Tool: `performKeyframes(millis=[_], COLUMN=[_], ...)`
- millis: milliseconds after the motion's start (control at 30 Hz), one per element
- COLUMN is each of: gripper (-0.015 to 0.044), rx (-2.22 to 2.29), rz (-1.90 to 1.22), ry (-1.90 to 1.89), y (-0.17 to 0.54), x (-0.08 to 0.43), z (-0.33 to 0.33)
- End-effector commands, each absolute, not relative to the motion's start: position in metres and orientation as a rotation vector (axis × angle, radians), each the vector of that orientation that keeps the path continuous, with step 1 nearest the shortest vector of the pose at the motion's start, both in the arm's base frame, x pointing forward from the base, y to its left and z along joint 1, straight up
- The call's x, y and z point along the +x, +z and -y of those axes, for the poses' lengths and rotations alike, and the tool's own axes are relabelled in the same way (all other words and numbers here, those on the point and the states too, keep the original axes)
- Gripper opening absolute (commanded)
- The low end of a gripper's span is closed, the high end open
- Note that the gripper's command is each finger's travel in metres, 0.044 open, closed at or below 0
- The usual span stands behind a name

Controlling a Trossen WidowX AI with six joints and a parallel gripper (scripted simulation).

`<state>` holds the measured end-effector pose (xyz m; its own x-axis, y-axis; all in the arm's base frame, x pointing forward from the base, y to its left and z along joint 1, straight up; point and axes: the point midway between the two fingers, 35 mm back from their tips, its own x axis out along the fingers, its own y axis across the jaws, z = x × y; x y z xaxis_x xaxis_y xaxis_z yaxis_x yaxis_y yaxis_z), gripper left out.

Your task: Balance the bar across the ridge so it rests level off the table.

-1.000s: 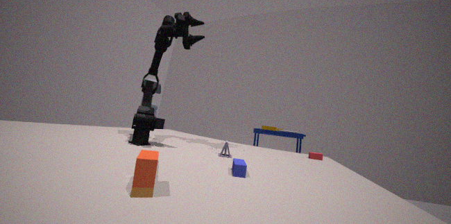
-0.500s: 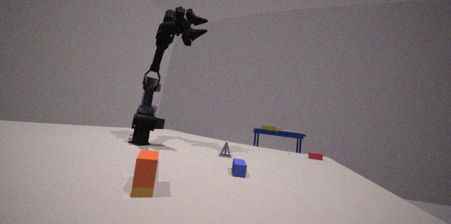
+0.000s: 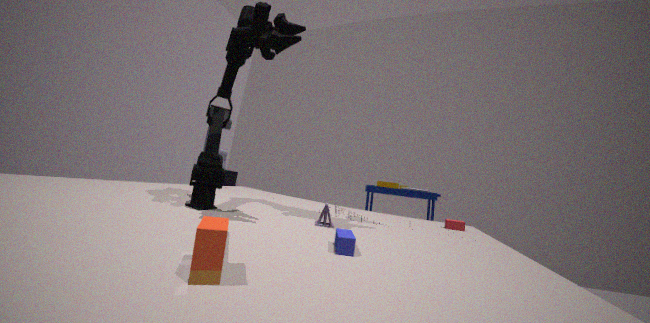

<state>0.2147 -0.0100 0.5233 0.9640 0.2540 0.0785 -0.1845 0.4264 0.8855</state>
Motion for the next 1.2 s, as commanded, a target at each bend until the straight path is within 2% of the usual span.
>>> performKeyframes(millis=[0, 1167], gripper=[0.0315, 0.0315], rx=[1.003, 0.204], rz=[-0.072, -0.290], ry=[0.229, 0.017], y=[0.515, 0.430], x=[0.225, 0.288], z=[0.021, 0.090])
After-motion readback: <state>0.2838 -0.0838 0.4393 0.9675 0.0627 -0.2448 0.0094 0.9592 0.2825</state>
